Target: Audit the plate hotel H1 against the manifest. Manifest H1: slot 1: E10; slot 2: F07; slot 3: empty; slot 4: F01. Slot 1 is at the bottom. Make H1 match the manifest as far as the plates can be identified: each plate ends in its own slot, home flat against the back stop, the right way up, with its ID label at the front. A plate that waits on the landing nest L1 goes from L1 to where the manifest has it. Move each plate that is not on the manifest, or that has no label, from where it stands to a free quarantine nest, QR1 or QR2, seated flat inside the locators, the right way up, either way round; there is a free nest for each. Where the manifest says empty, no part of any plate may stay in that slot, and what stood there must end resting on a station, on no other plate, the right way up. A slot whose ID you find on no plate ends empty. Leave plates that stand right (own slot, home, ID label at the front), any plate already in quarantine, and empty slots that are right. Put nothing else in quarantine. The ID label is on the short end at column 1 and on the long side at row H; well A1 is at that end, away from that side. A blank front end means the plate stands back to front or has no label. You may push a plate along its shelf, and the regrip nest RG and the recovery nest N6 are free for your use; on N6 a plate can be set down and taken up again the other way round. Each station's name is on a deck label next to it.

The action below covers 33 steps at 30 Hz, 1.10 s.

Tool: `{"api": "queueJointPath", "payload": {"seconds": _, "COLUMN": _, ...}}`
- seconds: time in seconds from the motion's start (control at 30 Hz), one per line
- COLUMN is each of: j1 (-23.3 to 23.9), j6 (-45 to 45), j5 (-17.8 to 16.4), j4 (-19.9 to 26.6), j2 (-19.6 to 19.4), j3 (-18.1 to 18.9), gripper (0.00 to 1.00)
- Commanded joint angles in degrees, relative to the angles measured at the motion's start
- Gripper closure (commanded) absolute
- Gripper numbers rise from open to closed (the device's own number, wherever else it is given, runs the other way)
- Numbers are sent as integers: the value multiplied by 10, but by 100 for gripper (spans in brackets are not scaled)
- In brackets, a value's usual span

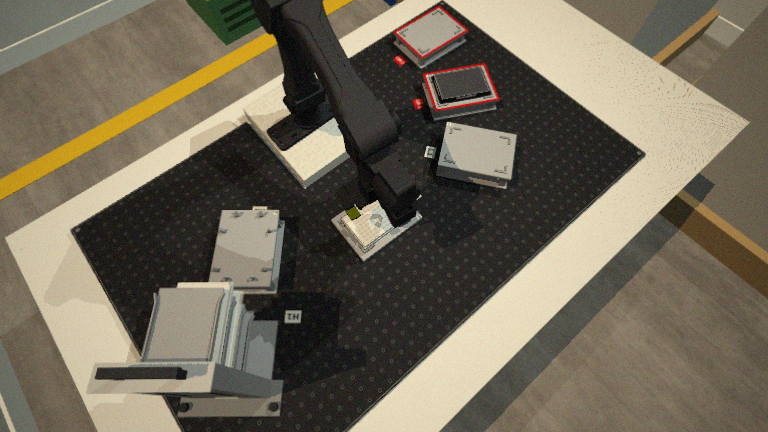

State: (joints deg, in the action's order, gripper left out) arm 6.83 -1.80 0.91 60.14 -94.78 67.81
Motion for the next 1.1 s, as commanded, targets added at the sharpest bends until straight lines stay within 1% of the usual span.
{"api": "queueJointPath", "payload": {"seconds": 0.0, "j1": 0, "j6": -58, "j5": -1, "j4": 0, "j2": 3, "j3": 3, "gripper": 0}}
{"api": "queueJointPath", "payload": {"seconds": 0.13, "j1": 0, "j6": -104, "j5": -1, "j4": 0, "j2": 3, "j3": 3, "gripper": 0}}
{"api": "queueJointPath", "payload": {"seconds": 0.2, "j1": 0, "j6": -104, "j5": -1, "j4": 0, "j2": 3, "j3": 3, "gripper": 0}}
{"api": "queueJointPath", "payload": {"seconds": 0.7, "j1": 0, "j6": -276, "j5": -1, "j4": 0, "j2": 3, "j3": 3, "gripper": 0}}
{"api": "queueJointPath", "payload": {"seconds": 0.77, "j1": 0, "j6": -276, "j5": -1, "j4": 0, "j2": 3, "j3": 3, "gripper": 0}}
{"api": "queueJointPath", "payload": {"seconds": 1.07, "j1": 0, "j6": -414, "j5": -1, "j4": 0, "j2": 3, "j3": 3, "gripper": 0}}
